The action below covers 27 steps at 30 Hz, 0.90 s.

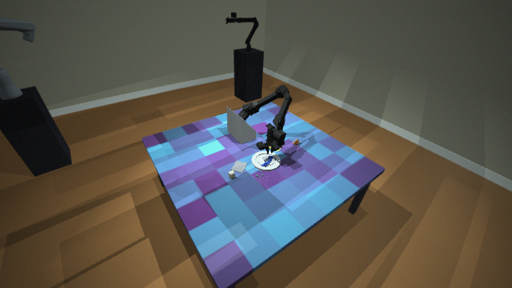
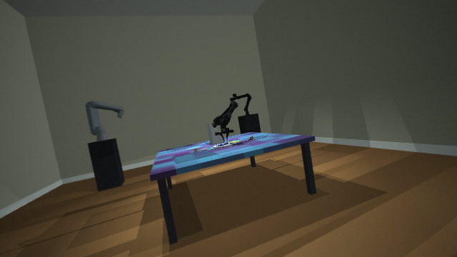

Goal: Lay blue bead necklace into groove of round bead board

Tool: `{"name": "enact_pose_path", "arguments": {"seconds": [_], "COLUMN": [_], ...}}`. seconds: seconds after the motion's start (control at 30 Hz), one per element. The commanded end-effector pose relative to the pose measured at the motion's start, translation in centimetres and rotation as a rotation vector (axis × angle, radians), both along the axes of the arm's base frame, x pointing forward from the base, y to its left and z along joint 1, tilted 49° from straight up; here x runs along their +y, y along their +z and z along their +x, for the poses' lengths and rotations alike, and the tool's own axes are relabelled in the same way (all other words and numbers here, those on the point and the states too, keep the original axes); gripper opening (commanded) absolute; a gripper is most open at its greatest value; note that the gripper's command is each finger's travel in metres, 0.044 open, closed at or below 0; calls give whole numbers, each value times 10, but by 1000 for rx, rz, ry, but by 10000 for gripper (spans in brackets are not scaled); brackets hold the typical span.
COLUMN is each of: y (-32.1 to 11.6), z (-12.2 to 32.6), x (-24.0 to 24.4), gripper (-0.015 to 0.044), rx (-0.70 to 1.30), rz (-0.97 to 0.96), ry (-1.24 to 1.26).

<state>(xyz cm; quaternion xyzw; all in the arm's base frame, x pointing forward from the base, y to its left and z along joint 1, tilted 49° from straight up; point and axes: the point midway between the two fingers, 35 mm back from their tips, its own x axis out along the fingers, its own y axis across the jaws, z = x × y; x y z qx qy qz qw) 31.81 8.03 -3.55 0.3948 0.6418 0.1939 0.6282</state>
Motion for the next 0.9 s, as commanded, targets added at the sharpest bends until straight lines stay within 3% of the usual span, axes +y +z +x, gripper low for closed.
{"name": "enact_pose_path", "arguments": {"seconds": [0.0,0.83,0.87], "y": [0,-20,-18], "z": [1,1,2], "x": [-1,24,22], "gripper": [120,120,94], "rx": [-4,7,-1], "rz": [0,7,5], "ry": [-2,0,2]}}
